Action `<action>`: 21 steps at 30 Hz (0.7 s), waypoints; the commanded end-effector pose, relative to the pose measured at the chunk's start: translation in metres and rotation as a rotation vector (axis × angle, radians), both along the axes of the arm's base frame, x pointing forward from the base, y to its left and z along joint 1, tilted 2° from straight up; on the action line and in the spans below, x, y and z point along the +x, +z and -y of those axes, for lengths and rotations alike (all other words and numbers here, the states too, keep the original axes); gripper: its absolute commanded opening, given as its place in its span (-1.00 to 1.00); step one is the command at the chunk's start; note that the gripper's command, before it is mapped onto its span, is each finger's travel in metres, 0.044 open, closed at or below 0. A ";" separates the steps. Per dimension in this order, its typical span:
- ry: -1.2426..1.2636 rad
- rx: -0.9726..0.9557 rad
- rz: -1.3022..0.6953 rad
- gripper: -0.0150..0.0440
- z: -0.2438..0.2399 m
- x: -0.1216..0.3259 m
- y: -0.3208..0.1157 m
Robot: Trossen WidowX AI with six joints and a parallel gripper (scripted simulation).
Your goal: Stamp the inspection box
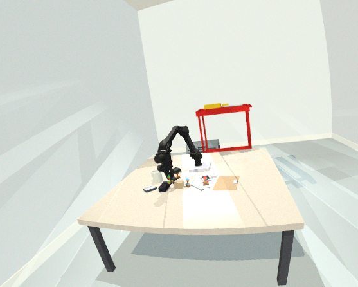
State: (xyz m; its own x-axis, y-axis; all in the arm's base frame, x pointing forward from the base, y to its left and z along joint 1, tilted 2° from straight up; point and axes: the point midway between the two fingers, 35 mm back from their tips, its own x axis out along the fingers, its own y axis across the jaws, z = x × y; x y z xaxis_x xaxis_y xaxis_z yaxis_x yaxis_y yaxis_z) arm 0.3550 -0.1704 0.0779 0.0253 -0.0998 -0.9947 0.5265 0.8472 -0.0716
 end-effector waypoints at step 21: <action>0.000 0.001 -0.002 0.04 0.000 -0.001 -0.024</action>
State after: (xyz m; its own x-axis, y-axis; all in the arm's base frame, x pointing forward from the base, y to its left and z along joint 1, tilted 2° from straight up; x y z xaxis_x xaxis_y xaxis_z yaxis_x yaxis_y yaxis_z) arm 0.3538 -0.1707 0.0540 0.0241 -0.0994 -0.9948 0.5264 0.8472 -0.0719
